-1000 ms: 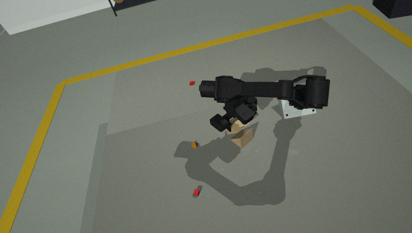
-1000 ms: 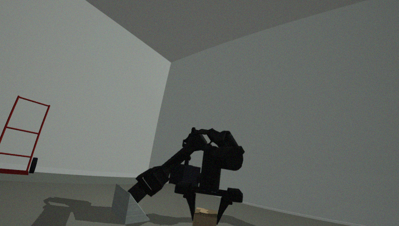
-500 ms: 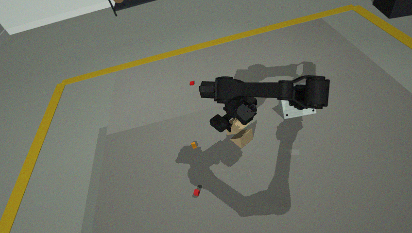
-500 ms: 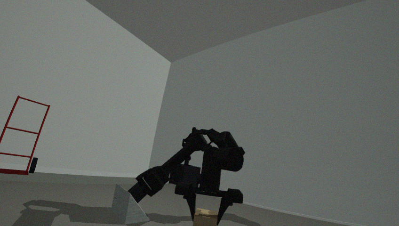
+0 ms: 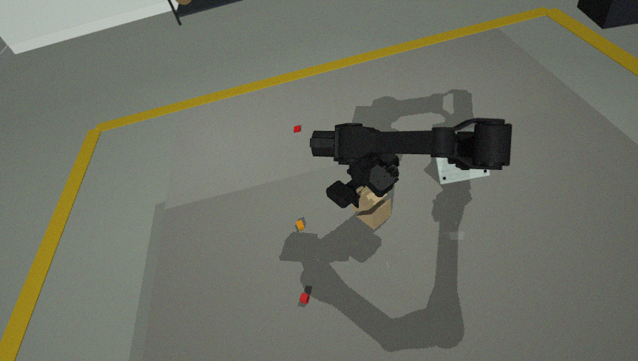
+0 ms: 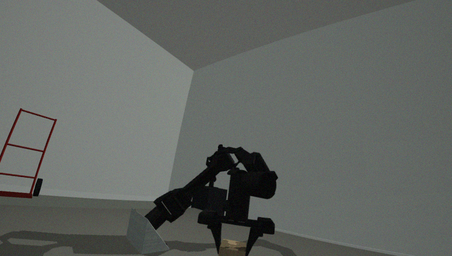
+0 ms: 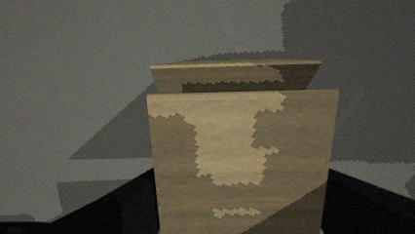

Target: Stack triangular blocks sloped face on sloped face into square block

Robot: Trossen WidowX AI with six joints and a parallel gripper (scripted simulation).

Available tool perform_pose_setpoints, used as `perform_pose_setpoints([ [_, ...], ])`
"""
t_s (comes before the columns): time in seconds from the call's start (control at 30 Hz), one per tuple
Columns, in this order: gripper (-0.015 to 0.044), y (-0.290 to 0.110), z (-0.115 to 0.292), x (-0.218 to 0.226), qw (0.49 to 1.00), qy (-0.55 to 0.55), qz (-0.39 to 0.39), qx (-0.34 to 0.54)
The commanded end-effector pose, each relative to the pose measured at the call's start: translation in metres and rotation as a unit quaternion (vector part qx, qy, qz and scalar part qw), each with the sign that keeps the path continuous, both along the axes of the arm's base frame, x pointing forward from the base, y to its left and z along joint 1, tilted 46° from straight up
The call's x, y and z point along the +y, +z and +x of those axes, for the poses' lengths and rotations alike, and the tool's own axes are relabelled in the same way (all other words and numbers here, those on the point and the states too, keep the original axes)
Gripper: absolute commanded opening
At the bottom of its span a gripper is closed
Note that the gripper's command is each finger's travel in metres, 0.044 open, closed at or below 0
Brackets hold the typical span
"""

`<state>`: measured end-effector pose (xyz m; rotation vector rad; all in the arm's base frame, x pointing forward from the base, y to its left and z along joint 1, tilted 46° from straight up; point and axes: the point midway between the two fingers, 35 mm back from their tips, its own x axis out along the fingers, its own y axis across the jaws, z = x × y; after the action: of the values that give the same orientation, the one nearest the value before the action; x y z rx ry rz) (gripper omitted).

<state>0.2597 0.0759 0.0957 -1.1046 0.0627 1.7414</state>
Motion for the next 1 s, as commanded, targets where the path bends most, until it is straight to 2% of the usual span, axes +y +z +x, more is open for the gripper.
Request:
perform_pose_setpoints([
  [0.0, 0.0000, 0.0002, -0.0011, 0.0030, 1.000, -0.001, 0.002, -0.002],
  [0.97, 0.0000, -0.0029, -0.0049, 0.0106, 1.000, -0.002, 0.003, -0.002],
])
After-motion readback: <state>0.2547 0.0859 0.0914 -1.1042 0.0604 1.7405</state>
